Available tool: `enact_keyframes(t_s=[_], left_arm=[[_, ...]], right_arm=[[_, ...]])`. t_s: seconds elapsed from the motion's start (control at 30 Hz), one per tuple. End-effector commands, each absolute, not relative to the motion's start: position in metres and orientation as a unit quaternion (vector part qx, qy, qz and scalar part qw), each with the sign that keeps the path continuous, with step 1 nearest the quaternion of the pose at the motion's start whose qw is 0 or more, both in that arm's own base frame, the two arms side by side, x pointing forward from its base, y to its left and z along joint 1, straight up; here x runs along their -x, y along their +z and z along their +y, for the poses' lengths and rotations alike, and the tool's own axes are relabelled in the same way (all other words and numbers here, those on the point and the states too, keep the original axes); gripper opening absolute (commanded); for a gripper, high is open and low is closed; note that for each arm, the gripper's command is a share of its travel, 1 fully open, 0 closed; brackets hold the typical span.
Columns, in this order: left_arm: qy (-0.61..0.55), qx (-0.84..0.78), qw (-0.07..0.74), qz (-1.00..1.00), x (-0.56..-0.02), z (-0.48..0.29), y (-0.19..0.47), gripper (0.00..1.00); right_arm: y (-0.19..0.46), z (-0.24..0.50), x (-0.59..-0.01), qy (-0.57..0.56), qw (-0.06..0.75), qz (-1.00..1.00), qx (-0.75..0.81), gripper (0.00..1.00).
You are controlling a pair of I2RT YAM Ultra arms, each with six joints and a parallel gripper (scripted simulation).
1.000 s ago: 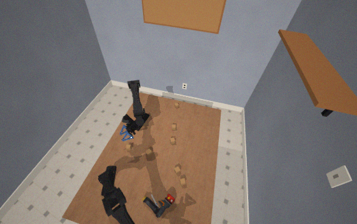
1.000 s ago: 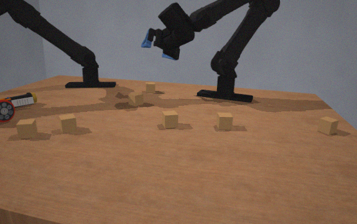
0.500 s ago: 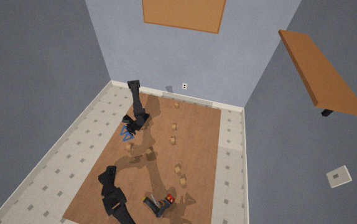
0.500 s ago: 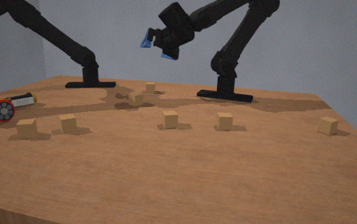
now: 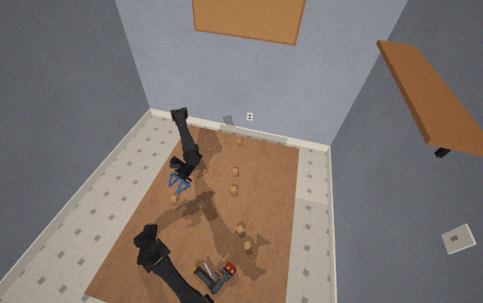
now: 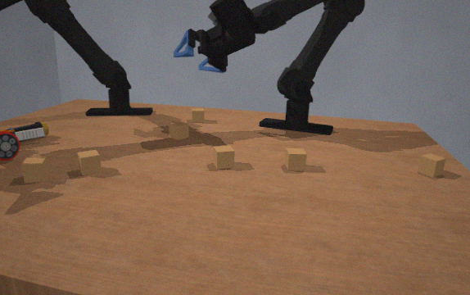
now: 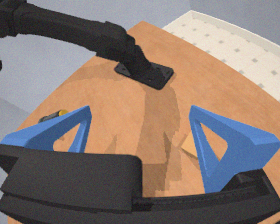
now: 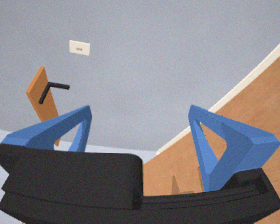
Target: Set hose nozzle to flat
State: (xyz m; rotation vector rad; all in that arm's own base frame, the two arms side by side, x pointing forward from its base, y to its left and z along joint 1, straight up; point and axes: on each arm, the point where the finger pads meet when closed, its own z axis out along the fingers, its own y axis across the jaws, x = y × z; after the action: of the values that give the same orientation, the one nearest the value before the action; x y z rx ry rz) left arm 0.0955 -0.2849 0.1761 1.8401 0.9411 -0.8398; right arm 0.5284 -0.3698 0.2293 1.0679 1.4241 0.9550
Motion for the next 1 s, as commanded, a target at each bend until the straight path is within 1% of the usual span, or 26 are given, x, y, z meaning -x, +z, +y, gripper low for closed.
enact_keyframes(t_s=[0.0, 0.4, 0.47, 0.5, 0.53, 0.97], left_arm=[[-0.320, -0.720, 0.462, 0.407, -0.120, -0.290, 0.194, 1.00], [-0.257, -0.643, 0.510, 0.510, -0.191, -0.277, 0.225, 1.00], [-0.257, -0.643, 0.510, 0.510, -0.191, -0.277, 0.225, 1.00], [-0.258, -0.642, 0.507, 0.514, -0.190, -0.277, 0.224, 1.00], [-0.250, -0.631, 0.512, 0.526, -0.200, -0.273, 0.226, 1.00], [-0.180, -0.506, 0.570, 0.622, -0.274, -0.233, 0.270, 1.00]], right_arm=[[0.262, -0.358, -0.528, 0.364, 0.566, 0.610, -0.418, 1.00], [0.318, -0.284, -0.538, 0.301, 0.612, 0.646, -0.343, 1.00], [0.318, -0.284, -0.538, 0.301, 0.612, 0.646, -0.343, 1.00], [0.329, -0.284, -0.536, 0.294, 0.623, 0.642, -0.335, 1.00], [0.319, -0.274, -0.536, 0.292, 0.614, 0.651, -0.337, 1.00], [0.369, -0.188, -0.524, 0.218, 0.656, 0.678, -0.250, 1.00]])
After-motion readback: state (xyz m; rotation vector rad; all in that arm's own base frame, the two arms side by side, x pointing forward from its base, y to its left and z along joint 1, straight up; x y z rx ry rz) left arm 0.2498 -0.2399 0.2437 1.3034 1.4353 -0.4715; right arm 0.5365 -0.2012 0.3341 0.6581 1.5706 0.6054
